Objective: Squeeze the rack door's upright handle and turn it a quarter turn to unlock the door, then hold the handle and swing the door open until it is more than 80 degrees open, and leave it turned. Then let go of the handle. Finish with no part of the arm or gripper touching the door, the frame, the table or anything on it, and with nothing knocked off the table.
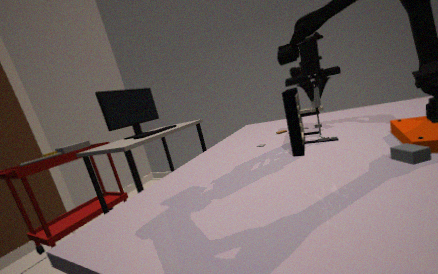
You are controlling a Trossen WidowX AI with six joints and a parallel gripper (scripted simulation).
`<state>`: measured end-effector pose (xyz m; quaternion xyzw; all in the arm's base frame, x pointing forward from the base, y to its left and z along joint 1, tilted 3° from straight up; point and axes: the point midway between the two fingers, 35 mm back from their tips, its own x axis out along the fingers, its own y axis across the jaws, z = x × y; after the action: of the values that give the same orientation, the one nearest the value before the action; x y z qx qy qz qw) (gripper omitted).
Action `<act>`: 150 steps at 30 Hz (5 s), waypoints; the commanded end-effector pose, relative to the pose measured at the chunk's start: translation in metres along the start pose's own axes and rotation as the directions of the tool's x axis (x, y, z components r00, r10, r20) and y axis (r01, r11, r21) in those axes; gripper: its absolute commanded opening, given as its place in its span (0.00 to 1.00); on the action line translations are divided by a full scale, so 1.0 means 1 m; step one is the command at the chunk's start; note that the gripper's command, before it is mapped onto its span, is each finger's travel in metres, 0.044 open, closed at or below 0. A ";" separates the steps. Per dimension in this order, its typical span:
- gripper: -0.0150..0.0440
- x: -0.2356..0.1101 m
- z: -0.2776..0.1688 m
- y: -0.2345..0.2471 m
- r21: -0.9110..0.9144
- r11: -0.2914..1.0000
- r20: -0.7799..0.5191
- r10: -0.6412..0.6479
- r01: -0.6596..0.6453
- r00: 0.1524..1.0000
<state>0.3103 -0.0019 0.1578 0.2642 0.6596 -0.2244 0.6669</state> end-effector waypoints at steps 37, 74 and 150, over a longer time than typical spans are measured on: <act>0.76 0.000 0.001 0.000 0.828 0.560 0.003 0.001 -0.003 1.000; 0.76 0.000 0.001 0.000 -0.733 0.680 0.003 0.001 0.002 1.000; 0.39 0.000 0.001 0.000 -0.445 -0.896 0.003 0.001 0.002 1.000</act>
<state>0.3107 -0.0024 0.1577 -0.5896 0.3701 0.5896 0.4095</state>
